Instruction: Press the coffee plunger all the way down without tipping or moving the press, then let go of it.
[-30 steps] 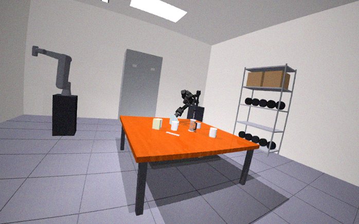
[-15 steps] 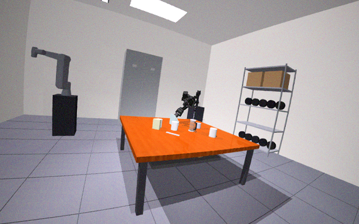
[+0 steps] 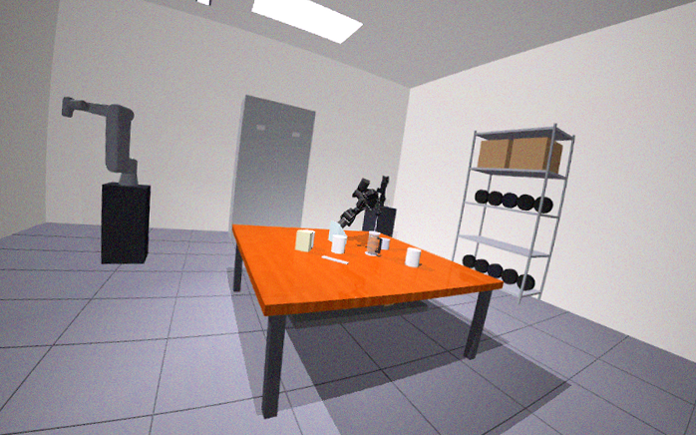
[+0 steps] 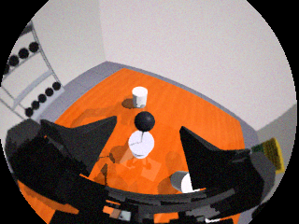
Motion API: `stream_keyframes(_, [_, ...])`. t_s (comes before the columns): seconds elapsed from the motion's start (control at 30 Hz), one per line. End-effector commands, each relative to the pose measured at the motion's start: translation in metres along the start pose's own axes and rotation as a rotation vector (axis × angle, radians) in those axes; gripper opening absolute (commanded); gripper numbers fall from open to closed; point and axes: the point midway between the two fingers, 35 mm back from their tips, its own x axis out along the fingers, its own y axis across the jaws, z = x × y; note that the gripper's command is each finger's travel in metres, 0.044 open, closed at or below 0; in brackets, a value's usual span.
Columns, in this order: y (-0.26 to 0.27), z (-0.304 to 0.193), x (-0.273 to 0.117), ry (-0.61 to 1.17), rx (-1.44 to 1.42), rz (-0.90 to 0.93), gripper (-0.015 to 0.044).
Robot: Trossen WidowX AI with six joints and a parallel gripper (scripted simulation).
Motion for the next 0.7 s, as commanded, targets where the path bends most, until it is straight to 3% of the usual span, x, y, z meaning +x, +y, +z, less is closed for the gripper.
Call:
stream_keyframes(0.0, [0.0022, 0.001, 0.0057, -0.006, 0.001, 0.0, 0.044])
stream_keyframes(0.23, [0.0065, 0.0028, 0.0124, -0.018, 0.002, 0.008, 0.044])
stream_keyframes(0.67, [0.0065, 0.0028, 0.0124, -0.018, 0.002, 0.008, 0.0117])
